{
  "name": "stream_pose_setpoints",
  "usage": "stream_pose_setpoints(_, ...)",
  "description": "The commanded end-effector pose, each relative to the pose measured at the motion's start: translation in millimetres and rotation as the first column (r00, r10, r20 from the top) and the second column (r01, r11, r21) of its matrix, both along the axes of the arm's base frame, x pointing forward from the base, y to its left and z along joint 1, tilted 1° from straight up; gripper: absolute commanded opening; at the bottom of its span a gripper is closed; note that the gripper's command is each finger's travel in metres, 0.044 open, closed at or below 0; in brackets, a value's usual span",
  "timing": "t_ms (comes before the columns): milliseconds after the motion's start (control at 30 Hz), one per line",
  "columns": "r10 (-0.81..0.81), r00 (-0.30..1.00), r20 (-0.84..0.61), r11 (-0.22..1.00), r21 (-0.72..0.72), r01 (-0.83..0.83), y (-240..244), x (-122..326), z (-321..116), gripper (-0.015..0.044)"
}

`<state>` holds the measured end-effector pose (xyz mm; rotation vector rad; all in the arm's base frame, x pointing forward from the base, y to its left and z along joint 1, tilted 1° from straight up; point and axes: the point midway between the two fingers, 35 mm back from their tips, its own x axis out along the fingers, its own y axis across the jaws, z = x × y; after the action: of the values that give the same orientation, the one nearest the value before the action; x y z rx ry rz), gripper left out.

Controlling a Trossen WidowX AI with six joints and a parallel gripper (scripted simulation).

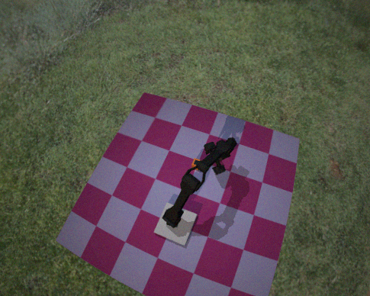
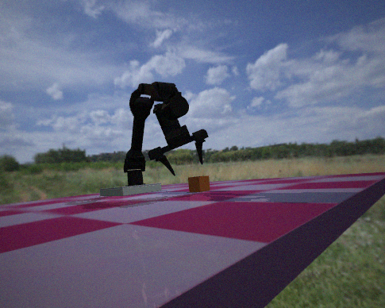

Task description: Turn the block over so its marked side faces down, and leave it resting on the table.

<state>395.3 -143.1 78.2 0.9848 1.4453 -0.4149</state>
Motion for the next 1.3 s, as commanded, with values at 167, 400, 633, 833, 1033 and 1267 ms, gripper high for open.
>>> stream_pose_setpoints(167, 0.670, 0.731, -0.127, 0.670, -0.320, -0.669, 92, -11, 43, 0.0440)
stream_pose_setpoints(400, 0.670, 0.731, -0.127, 0.670, -0.320, -0.670, 90, -13, 43, 0.0440)
stream_pose_setpoints(633, 0.670, 0.731, -0.127, 0.670, -0.320, -0.670, 90, -12, 15, 0.0440)
stream_pose_setpoints(833, 0.670, 0.731, -0.127, 0.670, -0.320, -0.670, 90, -12, 6, 0.0440)
stream_pose_setpoints(1033, 0.670, 0.731, -0.127, 0.670, -0.320, -0.670, 90, -12, -7, 0.0440)
stream_pose_setpoints(1267, 0.670, 0.731, -0.127, 0.670, -0.320, -0.670, 90, -12, -15, 0.0440)
